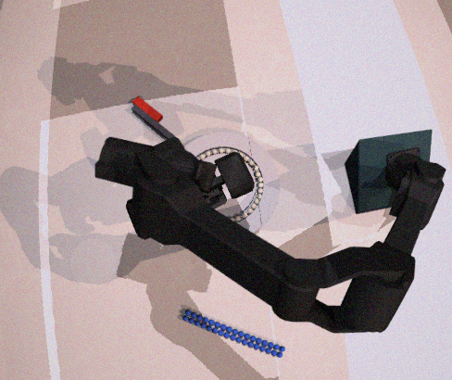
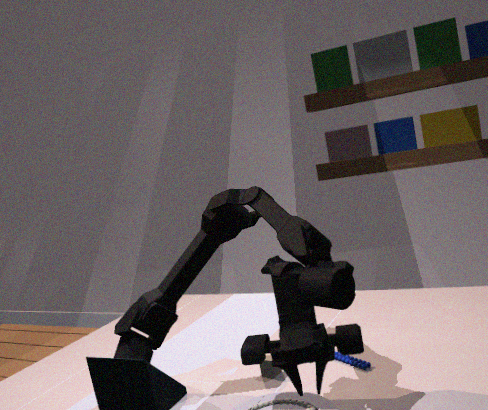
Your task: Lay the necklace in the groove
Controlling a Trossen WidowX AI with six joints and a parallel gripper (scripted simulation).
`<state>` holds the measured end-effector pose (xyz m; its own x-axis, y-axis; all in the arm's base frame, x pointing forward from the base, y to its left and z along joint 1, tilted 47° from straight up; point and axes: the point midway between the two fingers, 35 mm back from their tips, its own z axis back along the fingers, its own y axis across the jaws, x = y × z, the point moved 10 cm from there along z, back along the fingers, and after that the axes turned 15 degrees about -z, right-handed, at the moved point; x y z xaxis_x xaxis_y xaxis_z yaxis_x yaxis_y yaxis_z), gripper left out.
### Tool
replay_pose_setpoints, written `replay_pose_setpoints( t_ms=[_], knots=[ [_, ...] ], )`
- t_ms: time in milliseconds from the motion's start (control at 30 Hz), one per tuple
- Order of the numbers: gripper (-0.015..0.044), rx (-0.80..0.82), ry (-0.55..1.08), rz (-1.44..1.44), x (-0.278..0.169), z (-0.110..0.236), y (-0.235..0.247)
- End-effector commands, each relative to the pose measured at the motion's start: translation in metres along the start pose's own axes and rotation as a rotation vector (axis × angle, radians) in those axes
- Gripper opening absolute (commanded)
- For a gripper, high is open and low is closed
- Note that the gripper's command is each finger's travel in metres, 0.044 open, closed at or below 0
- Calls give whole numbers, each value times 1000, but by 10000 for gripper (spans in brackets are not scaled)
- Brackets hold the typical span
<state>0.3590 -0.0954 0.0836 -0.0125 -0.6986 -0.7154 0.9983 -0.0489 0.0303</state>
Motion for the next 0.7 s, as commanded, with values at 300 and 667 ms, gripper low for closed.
replay_pose_setpoints(
  t_ms=[300, 667],
  knots=[
    [120, 2, 5, -7, 0, -18, 0],
    [41, -1, 1, -1, -1, -25, 0]
  ],
)
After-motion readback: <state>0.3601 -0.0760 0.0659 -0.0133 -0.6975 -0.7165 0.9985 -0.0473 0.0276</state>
